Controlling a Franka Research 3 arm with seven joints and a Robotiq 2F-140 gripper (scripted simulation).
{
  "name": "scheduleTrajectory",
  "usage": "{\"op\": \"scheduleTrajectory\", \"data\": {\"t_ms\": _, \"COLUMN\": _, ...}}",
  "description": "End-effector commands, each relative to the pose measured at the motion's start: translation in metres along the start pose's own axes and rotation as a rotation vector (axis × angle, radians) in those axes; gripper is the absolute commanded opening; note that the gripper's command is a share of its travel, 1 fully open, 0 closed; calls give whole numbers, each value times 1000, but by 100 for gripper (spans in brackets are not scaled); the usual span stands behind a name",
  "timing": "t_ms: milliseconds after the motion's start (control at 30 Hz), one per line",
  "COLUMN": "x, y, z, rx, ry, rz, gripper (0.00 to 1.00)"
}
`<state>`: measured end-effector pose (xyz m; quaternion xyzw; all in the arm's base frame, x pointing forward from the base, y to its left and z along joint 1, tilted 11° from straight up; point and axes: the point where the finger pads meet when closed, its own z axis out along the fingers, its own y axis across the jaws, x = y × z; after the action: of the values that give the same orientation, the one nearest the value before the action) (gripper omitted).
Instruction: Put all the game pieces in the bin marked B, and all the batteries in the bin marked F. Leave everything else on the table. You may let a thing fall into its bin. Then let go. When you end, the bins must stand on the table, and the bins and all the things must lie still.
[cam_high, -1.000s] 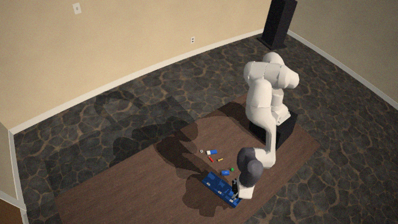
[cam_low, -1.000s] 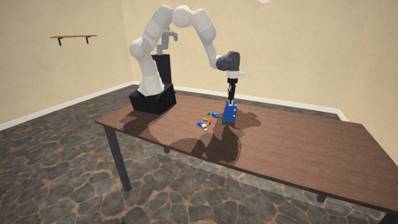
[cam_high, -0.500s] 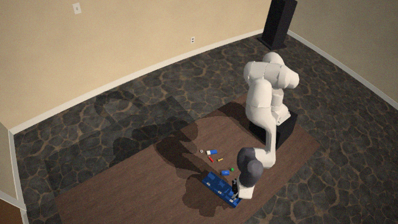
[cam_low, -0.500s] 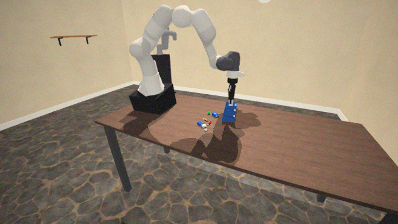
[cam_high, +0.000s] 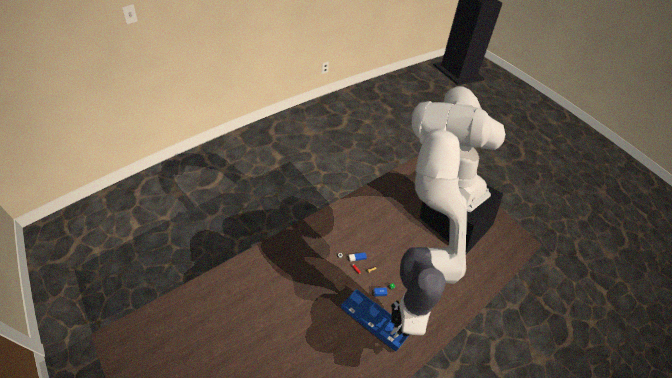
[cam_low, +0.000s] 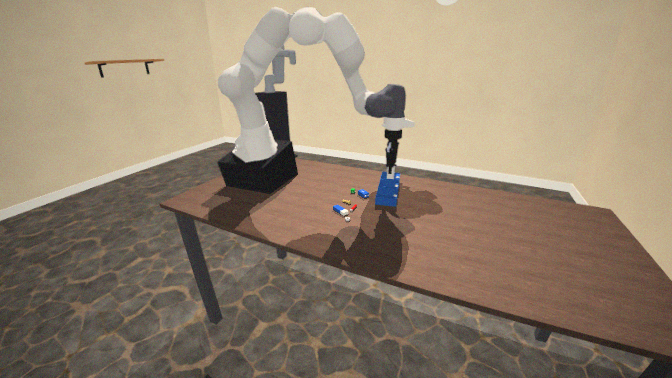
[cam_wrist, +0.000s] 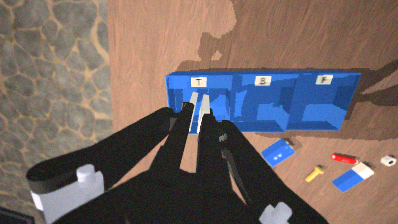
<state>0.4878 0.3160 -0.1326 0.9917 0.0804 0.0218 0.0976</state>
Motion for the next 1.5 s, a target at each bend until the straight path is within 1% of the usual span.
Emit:
{"op": "scheduleTrajectory", "data": {"t_ms": 0, "x": -2, "y": 0, "z": -5, "rx": 0, "ry": -4, "rz": 3, "gripper": 5}}
{"op": "scheduleTrajectory", "data": {"t_ms": 433, "x": -2, "y": 0, "z": -20, "rx": 0, "ry": -4, "rz": 3, "gripper": 5}}
{"op": "scheduleTrajectory", "data": {"t_ms": 700, "x": -2, "y": 0, "z": -51, "rx": 0, "ry": -4, "rz": 3, "gripper": 5}}
{"op": "scheduleTrajectory", "data": {"t_ms": 1467, "x": -2, "y": 0, "z": -51, "rx": 0, "ry": -4, "rz": 3, "gripper": 5}}
